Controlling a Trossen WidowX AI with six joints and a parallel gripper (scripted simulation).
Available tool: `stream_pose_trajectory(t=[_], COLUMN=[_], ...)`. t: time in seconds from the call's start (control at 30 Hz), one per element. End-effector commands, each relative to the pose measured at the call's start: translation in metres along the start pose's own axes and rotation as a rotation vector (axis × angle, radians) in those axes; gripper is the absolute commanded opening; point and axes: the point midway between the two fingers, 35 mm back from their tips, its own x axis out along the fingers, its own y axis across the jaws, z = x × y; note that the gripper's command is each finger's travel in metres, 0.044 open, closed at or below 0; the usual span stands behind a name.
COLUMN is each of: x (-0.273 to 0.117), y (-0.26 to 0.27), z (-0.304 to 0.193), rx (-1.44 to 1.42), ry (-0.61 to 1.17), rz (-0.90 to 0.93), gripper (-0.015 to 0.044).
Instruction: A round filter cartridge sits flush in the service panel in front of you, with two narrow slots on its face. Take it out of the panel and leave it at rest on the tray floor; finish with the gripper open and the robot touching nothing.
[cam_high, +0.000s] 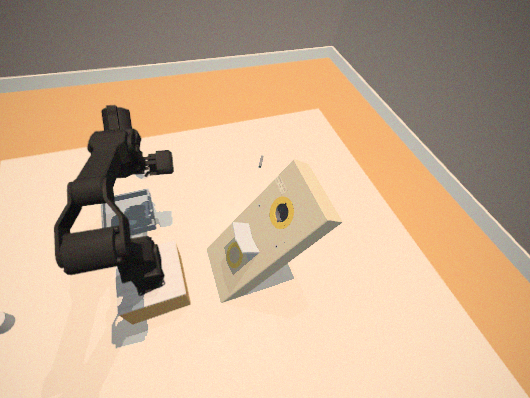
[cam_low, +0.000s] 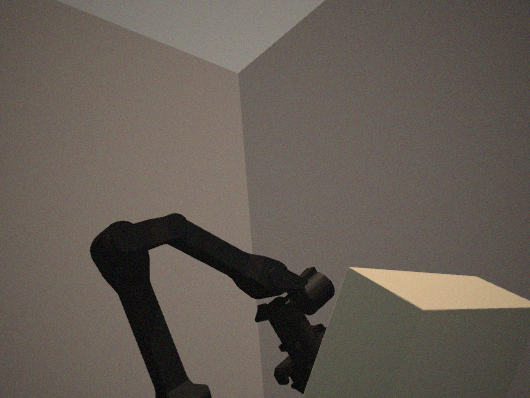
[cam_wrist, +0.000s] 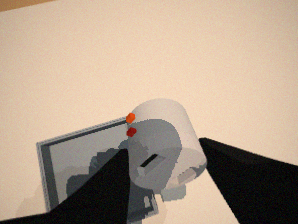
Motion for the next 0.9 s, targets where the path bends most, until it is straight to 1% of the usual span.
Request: stream_pose_trajectory(t=[0.0, 0.43, 0.67, 0.87], x=[0.016, 0.047, 0.049, 0.067], y=[0.024, 0.082, 0.085, 0.087], z=[-0.012, -0.058, -0.061, -0.068], rx=[-0.078, -0.272, -0.282, -0.282], ry=[0.0, 0.001, 0.001, 0.001], rz=[0.047, 0.164, 0.17, 0.17], gripper=[0.0, 0.0, 0.0, 0.0])
